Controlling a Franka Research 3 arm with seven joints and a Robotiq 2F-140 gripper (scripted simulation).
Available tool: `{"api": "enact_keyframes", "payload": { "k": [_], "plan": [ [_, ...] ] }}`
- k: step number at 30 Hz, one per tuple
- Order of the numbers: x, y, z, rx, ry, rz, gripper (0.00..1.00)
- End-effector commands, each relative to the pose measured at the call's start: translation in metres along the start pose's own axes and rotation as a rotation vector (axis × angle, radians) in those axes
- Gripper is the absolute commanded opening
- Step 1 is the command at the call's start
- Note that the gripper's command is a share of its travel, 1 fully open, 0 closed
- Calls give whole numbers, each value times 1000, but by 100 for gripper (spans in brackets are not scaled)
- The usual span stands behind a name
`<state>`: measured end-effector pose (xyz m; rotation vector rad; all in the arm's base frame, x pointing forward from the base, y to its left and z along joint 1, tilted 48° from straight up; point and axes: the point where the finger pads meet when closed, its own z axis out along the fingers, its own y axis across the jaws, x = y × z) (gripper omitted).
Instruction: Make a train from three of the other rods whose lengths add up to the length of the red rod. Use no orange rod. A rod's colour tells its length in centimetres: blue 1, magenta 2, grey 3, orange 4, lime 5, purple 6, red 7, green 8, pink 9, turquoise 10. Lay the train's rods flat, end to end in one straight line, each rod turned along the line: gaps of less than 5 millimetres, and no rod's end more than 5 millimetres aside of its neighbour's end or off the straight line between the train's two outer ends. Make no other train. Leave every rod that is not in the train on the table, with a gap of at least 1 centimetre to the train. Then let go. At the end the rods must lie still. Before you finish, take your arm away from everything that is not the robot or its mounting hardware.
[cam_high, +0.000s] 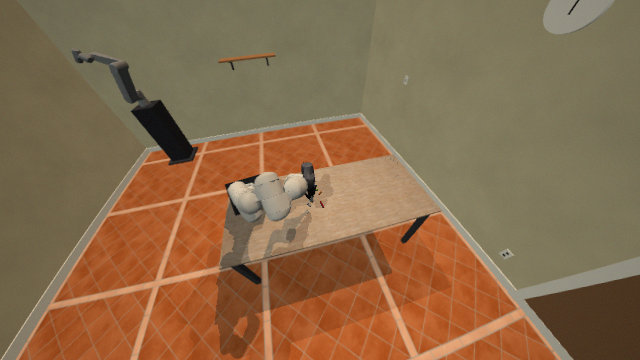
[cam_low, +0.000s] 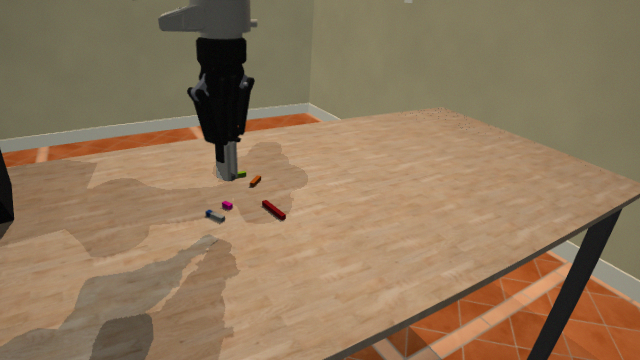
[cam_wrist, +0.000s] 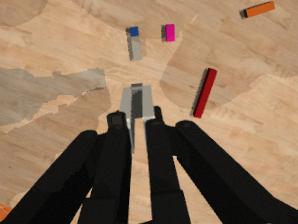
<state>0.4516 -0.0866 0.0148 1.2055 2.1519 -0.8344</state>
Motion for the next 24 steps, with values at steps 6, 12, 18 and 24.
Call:
{"api": "enact_keyframes", "payload": {
  "k": [6, 12, 18, 24],
  "plan": [
    [0, 0, 15, -1, 1, -10, 3],
    [0, 0, 40, -1, 1, -10, 3],
    [0, 1, 65, -1, 1, -10, 3],
    [0, 1, 78, -1, 1, -10, 3]
  ]
}}
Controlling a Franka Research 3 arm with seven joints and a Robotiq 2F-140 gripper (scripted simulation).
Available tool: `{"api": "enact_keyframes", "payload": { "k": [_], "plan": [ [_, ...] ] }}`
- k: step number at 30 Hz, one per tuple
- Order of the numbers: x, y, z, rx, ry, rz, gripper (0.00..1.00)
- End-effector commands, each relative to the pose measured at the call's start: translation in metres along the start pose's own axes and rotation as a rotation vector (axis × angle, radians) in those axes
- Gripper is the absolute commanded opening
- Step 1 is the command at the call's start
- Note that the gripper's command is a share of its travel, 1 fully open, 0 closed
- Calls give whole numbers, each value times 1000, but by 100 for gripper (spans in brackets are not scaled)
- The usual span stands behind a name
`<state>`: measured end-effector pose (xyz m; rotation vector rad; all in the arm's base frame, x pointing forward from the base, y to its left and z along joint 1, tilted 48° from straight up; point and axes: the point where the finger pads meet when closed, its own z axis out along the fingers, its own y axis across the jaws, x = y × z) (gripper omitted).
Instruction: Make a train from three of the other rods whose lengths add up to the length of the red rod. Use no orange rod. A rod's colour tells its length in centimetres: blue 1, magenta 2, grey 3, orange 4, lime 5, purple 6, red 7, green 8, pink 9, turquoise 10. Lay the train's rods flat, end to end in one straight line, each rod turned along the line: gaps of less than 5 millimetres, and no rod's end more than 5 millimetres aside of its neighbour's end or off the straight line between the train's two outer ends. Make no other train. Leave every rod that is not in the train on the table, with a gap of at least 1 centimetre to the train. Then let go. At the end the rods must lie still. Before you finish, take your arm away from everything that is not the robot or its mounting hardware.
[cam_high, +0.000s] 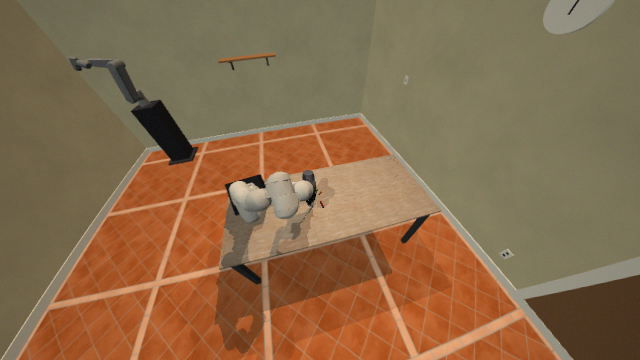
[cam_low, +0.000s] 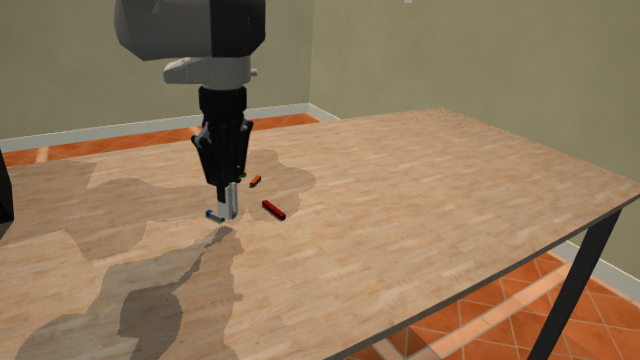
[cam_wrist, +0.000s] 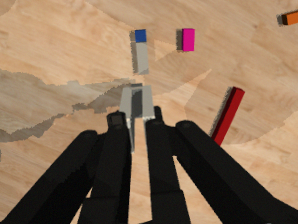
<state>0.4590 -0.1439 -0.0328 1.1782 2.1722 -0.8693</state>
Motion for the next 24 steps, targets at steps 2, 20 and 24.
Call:
{"api": "enact_keyframes", "payload": {
  "k": [2, 20, 24],
  "plan": [
    [1, 6, 7, -17, 4, 23, 3],
    [1, 6, 12, -17, 4, 23, 3],
    [1, 6, 12, -17, 4, 23, 3]
  ]
}}
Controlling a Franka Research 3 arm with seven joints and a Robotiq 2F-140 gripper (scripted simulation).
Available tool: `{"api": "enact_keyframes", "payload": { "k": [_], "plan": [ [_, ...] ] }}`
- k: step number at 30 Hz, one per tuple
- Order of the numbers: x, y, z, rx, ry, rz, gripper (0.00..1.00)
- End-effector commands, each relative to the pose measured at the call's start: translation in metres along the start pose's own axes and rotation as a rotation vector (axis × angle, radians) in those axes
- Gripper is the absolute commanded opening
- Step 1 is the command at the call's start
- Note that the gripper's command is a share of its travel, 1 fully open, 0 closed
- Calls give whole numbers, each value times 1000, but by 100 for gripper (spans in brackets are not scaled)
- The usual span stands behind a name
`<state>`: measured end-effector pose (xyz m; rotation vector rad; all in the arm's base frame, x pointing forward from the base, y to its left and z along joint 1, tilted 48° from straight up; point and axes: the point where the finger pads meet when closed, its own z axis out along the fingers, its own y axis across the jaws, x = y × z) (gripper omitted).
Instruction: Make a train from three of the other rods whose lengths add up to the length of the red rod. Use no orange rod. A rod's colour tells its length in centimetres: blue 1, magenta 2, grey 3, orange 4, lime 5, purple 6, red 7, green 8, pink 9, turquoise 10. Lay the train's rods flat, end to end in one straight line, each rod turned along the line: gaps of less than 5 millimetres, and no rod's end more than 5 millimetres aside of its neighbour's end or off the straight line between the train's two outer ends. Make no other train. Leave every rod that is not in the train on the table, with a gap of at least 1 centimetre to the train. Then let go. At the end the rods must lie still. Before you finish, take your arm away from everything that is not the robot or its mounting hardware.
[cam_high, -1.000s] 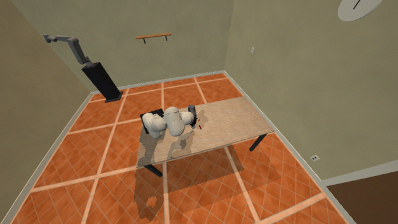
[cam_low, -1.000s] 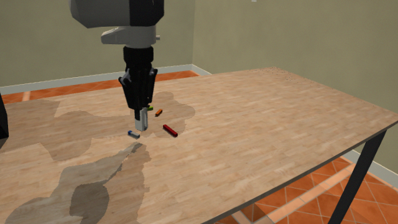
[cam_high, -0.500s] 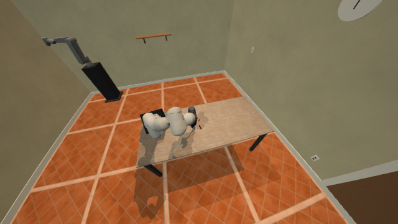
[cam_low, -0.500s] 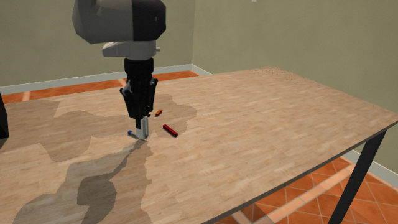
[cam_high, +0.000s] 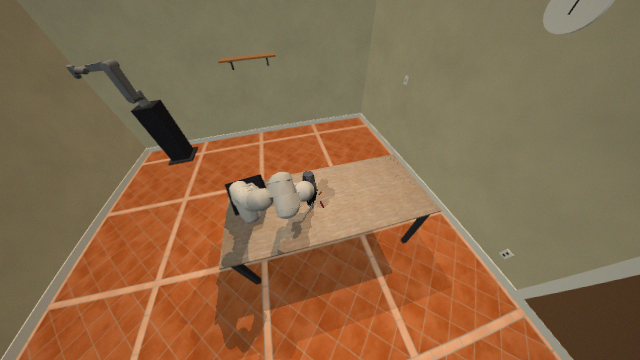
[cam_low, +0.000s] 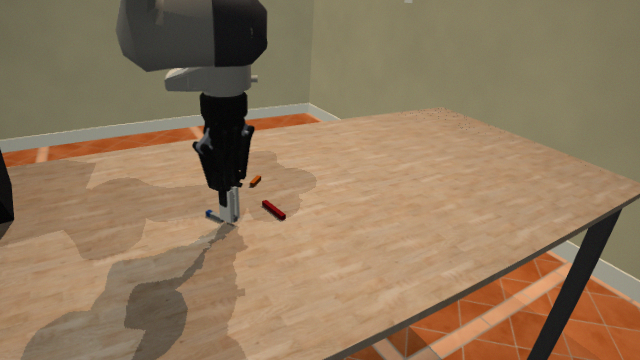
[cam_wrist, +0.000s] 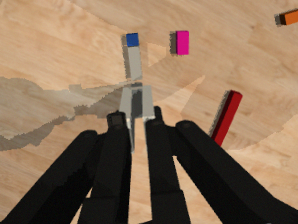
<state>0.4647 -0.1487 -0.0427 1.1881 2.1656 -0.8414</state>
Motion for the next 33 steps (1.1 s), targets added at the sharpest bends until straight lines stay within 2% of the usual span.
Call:
{"api": "enact_keyframes", "payload": {
  "k": [1, 26, 33],
  "plan": [
    [0, 0, 1, -1, 1, 7, 3],
    [0, 0, 2, -1, 1, 7, 3],
    [0, 0, 7, -1, 1, 7, 3]
  ]
}}
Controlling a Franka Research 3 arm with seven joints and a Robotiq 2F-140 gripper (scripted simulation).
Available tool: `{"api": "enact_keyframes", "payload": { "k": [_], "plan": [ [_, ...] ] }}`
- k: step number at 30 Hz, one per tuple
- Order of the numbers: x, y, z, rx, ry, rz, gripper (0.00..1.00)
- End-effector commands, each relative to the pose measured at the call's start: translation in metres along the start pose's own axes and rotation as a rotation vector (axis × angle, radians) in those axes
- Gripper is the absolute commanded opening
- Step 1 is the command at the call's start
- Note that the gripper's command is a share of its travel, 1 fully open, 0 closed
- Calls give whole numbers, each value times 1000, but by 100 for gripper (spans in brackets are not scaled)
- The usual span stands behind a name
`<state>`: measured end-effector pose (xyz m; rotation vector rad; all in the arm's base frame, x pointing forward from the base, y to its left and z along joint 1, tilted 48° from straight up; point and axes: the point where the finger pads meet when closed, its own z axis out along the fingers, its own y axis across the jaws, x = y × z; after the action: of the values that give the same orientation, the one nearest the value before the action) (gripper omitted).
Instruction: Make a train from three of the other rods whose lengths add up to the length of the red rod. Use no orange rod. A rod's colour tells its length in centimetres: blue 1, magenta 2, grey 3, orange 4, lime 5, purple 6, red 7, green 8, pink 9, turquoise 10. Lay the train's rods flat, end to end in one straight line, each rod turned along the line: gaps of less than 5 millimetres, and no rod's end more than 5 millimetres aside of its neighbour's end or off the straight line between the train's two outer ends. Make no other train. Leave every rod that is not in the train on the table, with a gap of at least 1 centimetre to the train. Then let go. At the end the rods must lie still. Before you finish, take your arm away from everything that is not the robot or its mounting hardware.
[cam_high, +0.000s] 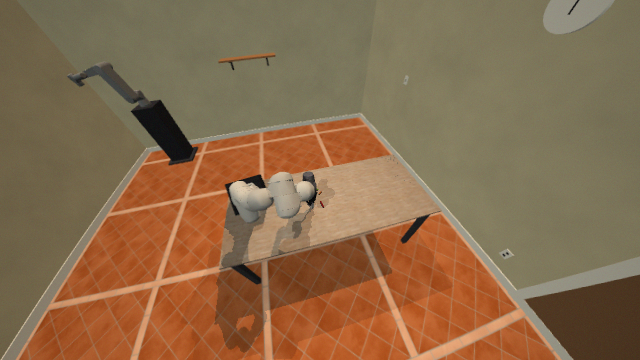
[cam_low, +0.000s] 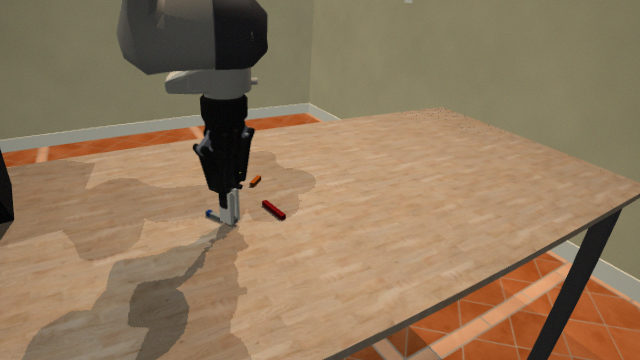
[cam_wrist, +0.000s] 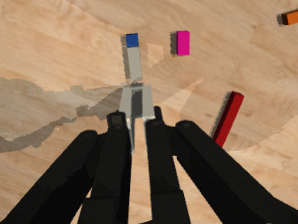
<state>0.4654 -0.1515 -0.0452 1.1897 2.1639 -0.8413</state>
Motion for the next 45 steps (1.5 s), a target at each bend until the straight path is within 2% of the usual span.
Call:
{"api": "enact_keyframes", "payload": {
  "k": [1, 45],
  "plan": [
    [0, 0, 4, -1, 1, 6, 3],
    [0, 0, 9, -1, 1, 6, 3]
  ]
}}
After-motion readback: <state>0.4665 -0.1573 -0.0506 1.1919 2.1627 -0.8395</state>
